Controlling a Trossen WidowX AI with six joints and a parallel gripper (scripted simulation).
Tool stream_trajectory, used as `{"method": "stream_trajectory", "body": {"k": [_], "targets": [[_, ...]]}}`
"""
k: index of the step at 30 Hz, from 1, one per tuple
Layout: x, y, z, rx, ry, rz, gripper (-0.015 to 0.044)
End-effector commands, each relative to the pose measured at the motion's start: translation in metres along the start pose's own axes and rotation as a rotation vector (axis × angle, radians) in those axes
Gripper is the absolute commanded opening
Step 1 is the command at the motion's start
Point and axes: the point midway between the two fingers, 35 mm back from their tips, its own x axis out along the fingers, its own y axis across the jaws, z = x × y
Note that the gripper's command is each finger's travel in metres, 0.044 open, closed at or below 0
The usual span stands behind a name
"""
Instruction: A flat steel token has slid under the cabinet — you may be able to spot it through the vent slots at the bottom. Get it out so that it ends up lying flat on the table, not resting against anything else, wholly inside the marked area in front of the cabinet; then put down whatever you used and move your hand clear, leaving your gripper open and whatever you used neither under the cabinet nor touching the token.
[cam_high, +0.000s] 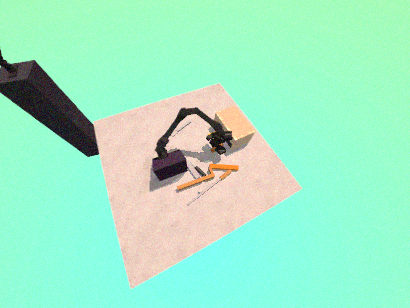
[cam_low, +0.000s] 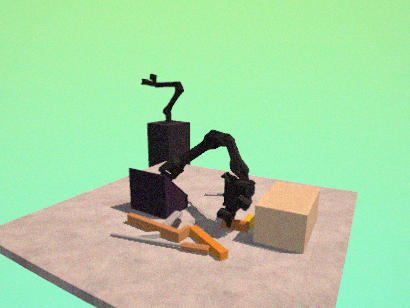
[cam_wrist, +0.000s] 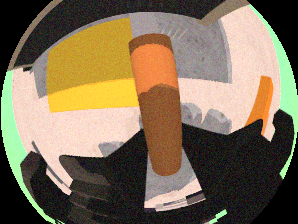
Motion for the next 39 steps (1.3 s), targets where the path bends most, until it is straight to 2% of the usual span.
{"method": "stream_trajectory", "body": {"k": [1, 39], "targets": [[0.001, 0.008, 0.001, -0.012, -0.001, 0.005, 0.0000], [0.002, 0.012, -0.020, -0.011, 0.000, 0.005, 0.0000]]}}
